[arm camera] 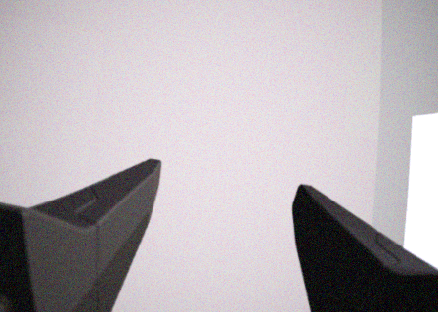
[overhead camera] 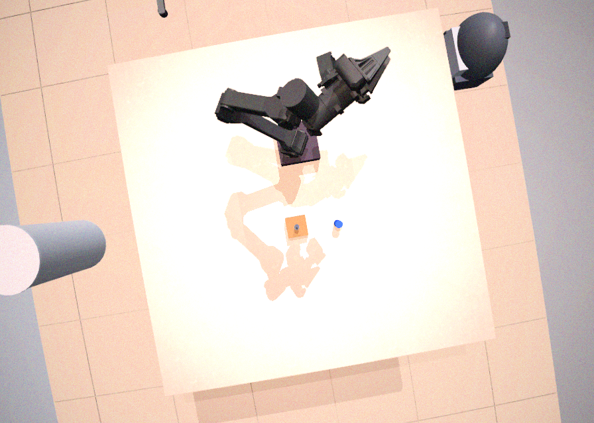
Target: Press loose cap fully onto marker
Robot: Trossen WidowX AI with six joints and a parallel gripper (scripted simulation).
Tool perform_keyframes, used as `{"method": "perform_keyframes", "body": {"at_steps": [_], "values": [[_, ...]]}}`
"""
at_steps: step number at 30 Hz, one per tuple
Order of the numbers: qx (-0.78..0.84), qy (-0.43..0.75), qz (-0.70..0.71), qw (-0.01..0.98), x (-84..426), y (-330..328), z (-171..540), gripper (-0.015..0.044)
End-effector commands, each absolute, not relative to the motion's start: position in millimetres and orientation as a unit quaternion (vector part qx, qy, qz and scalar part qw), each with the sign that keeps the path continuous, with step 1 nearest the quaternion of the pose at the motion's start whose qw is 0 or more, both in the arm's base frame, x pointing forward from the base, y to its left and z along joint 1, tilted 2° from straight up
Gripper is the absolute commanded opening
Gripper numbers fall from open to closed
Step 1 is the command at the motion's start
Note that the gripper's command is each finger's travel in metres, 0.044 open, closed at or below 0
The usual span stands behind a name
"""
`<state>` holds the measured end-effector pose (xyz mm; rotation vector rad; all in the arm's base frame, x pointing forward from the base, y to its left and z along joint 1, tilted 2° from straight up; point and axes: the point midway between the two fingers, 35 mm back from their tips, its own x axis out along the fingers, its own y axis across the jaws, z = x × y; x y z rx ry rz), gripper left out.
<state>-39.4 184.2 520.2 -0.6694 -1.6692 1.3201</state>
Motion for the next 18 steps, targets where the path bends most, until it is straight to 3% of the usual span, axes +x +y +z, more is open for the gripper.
{"method": "perform_keyframes", "body": {"at_steps": [1,10,18], "values": [[-0.284,-0.553,0.591,0.515,6,225,503,0.0239],[-0.280,-0.227,0.644,0.675,127,285,428,0.0239],[-0.232,0.095,0.587,0.770,223,288,329,0.0239]]}}
